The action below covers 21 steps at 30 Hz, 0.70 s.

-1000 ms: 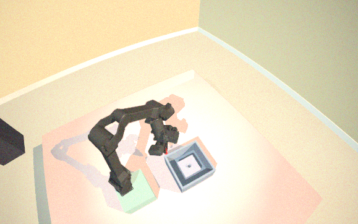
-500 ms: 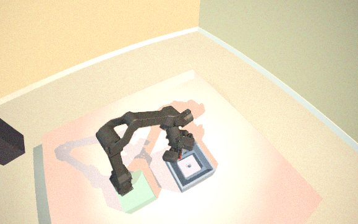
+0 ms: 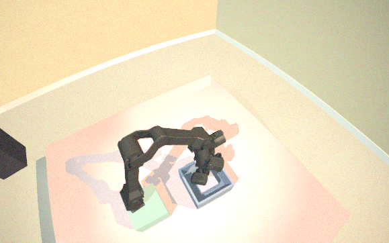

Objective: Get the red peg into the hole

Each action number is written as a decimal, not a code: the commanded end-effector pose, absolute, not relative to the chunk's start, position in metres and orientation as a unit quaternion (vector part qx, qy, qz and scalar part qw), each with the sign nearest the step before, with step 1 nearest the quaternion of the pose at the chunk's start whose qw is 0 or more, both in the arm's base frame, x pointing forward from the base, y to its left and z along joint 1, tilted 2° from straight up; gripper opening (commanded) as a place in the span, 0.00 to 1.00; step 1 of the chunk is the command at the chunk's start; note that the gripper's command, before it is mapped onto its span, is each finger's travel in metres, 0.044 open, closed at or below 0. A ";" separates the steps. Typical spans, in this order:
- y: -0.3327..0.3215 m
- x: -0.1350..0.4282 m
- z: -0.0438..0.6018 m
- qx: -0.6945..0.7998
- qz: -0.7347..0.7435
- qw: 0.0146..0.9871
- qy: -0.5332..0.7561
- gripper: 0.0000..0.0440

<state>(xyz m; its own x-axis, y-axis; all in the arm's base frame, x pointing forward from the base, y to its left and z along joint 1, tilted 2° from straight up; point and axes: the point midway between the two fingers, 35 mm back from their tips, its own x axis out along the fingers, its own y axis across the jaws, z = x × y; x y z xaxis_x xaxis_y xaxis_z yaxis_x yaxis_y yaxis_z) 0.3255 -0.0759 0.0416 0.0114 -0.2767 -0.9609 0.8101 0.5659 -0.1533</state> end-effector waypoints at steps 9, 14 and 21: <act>-0.086 0.329 0.010 0.224 -0.357 0.665 0.617 0.35; -0.093 0.343 0.012 0.231 -0.344 0.668 0.618 0.57; -0.097 0.371 0.021 0.251 -0.321 0.674 0.616 0.90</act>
<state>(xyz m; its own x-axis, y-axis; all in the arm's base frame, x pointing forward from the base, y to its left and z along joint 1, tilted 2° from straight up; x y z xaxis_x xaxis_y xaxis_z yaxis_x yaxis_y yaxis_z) 0.3602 -0.0963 0.0184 0.0237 -0.1465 -0.9889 0.7478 0.6591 -0.0797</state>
